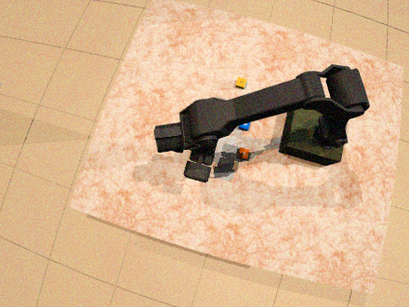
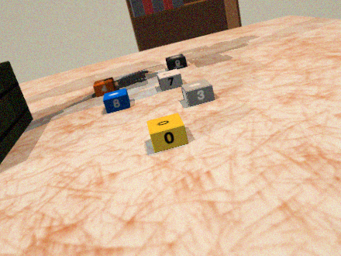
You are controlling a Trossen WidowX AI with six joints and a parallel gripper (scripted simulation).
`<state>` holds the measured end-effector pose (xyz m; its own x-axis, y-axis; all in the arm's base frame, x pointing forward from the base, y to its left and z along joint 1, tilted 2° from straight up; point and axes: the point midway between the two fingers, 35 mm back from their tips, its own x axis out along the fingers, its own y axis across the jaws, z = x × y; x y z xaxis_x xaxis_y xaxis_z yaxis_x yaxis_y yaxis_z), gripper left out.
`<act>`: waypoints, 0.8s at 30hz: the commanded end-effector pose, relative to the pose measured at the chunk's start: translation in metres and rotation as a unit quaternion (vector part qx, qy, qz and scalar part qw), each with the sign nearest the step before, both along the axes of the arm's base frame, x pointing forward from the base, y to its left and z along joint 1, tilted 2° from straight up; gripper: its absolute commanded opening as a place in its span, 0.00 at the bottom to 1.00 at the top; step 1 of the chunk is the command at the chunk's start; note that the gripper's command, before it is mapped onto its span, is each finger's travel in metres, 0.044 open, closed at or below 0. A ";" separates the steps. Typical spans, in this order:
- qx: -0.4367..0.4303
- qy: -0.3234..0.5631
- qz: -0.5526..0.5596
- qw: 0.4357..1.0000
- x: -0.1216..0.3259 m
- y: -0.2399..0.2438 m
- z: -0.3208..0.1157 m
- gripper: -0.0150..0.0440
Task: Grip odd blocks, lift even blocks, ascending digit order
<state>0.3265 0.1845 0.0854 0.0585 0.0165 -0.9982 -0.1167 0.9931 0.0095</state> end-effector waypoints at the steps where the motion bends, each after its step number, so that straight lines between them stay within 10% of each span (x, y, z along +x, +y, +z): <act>1: -0.003 0.000 -0.010 1.000 0.005 0.007 -0.002 0.46; 12: -0.004 0.000 -0.010 1.000 0.010 0.008 -0.083 0.93; 24: -0.004 0.001 -0.009 1.000 0.011 0.008 -0.098 0.93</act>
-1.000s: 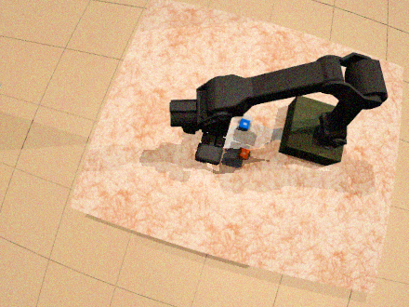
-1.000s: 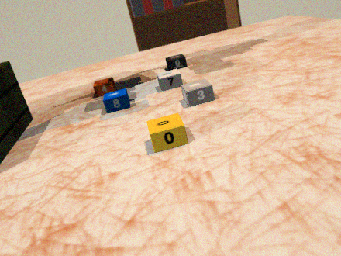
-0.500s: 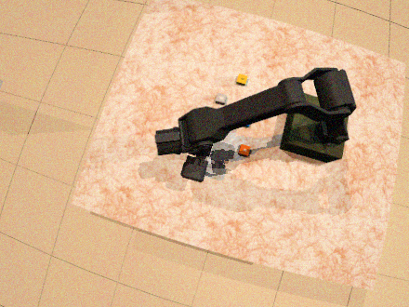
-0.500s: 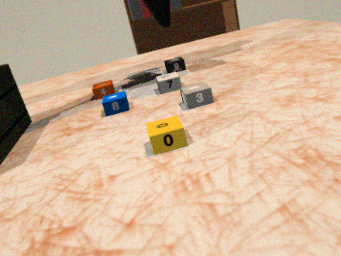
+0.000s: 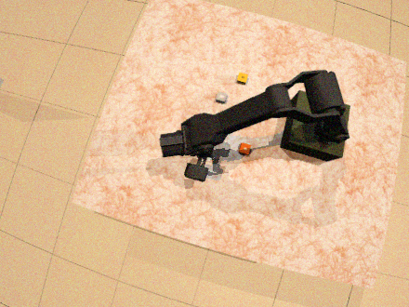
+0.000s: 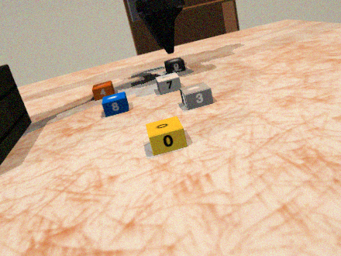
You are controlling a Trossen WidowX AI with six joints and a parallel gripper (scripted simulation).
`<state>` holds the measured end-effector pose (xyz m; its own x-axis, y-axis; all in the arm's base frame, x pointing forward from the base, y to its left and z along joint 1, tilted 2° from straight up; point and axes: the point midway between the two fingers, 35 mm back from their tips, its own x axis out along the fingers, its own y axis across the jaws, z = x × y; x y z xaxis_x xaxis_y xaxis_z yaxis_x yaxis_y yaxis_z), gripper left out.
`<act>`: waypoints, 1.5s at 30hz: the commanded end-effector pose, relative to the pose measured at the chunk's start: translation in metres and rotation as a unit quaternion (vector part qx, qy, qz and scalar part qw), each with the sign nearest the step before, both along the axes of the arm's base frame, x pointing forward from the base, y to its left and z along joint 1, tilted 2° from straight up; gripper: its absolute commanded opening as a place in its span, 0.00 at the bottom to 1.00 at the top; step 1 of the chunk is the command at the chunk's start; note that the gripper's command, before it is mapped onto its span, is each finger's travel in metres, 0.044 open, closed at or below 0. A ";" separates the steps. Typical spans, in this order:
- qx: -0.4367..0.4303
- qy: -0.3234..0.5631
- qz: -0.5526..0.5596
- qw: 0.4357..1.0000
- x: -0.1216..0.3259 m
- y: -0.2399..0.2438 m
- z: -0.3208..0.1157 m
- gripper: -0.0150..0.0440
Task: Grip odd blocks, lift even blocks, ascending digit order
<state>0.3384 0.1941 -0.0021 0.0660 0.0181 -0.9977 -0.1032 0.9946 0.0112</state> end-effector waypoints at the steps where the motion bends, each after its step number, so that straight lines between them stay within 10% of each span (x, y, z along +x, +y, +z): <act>1: -0.005 0.004 -0.002 1.000 -0.001 -0.002 -0.012 0.93; 16: -0.005 0.004 -0.003 1.000 0.000 -0.002 -0.032 0.93; 27: -0.005 0.004 -0.003 1.000 0.000 -0.002 -0.032 0.46; 45: -0.005 0.004 -0.003 1.000 0.000 -0.002 -0.032 0.46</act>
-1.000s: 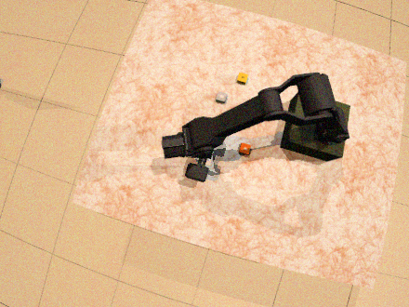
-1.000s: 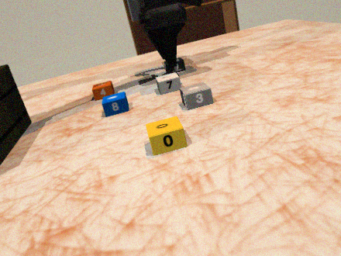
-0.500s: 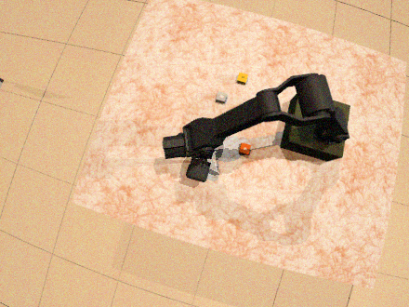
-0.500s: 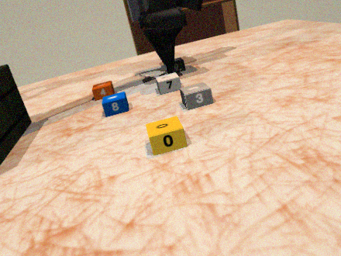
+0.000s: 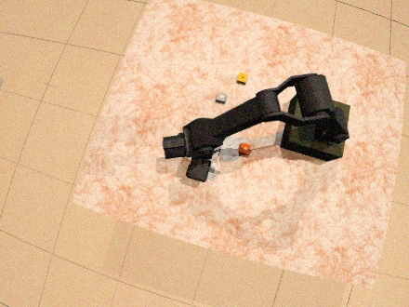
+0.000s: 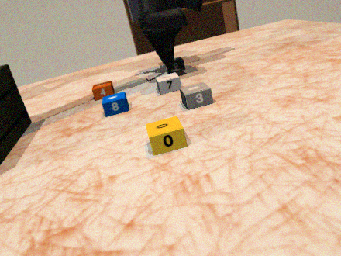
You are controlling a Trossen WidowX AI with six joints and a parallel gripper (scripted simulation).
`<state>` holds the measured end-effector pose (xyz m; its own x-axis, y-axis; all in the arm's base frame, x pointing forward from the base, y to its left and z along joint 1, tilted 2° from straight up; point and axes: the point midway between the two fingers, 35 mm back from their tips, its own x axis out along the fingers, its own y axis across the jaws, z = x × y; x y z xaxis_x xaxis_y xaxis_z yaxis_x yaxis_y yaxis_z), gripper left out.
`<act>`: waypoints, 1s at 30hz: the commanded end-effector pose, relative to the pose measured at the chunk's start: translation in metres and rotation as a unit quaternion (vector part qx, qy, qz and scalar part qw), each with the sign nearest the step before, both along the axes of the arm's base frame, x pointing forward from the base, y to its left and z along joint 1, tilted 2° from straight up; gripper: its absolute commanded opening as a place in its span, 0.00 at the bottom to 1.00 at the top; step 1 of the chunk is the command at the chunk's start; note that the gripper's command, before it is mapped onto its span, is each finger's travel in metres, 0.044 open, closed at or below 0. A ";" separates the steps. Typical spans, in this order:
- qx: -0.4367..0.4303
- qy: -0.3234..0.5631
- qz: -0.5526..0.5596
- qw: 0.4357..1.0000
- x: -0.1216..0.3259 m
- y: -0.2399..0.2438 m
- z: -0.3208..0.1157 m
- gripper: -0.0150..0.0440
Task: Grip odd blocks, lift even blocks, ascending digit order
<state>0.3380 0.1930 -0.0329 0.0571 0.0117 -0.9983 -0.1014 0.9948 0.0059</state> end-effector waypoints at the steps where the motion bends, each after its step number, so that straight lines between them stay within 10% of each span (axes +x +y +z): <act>1: -0.002 -0.001 -0.002 1.000 0.000 -0.001 -0.001 0.46; 16: -0.002 -0.001 -0.002 1.000 0.000 -0.001 -0.001 0.46; 26: -0.002 -0.001 -0.002 1.000 0.000 -0.001 -0.001 0.90; 30: -0.002 -0.001 -0.002 1.000 0.000 -0.001 -0.001 0.93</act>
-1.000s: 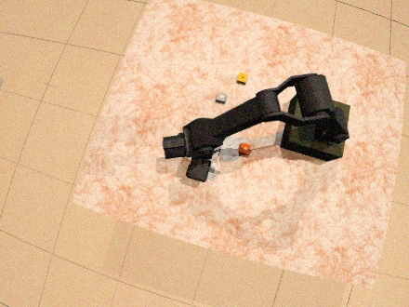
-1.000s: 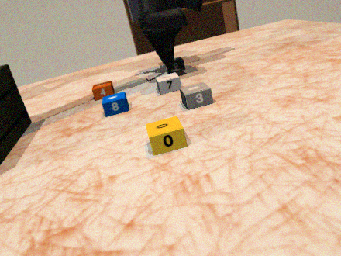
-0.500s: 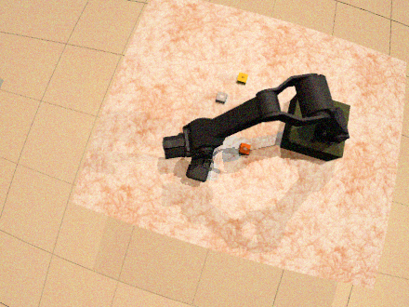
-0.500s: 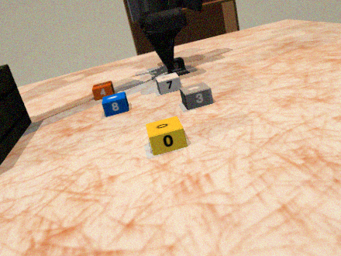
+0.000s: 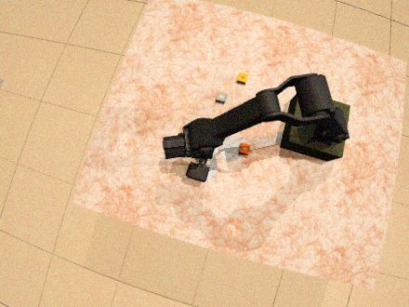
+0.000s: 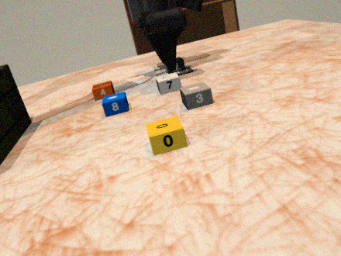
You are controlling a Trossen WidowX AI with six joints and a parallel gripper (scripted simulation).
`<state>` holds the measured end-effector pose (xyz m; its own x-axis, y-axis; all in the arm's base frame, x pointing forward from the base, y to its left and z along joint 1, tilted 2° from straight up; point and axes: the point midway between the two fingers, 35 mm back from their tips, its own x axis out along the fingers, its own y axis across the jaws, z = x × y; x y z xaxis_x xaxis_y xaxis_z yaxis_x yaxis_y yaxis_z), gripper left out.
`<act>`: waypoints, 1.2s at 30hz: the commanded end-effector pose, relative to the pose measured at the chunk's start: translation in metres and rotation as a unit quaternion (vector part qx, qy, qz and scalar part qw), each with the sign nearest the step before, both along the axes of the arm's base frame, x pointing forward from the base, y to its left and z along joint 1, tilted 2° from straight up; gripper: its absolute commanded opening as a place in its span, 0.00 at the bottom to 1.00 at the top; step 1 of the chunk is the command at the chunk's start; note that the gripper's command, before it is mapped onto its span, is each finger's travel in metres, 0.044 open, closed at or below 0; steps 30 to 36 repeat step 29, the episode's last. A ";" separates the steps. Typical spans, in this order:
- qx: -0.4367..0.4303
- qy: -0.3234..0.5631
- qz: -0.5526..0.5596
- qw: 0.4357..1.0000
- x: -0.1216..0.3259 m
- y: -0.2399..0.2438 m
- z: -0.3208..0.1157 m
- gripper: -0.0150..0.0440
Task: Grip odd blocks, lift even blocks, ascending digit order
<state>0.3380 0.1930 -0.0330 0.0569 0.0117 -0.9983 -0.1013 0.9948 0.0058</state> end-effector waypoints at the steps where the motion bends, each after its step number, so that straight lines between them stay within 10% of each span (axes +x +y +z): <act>1: -0.002 -0.001 -0.002 1.000 0.000 0.000 0.002 0.93; 11: -0.002 -0.001 -0.002 1.000 -0.004 0.001 0.037 0.93; 21: 0.000 0.004 -0.002 1.000 -0.117 0.032 0.109 0.93; 36: 0.000 0.004 -0.002 1.000 -0.118 0.032 0.109 0.93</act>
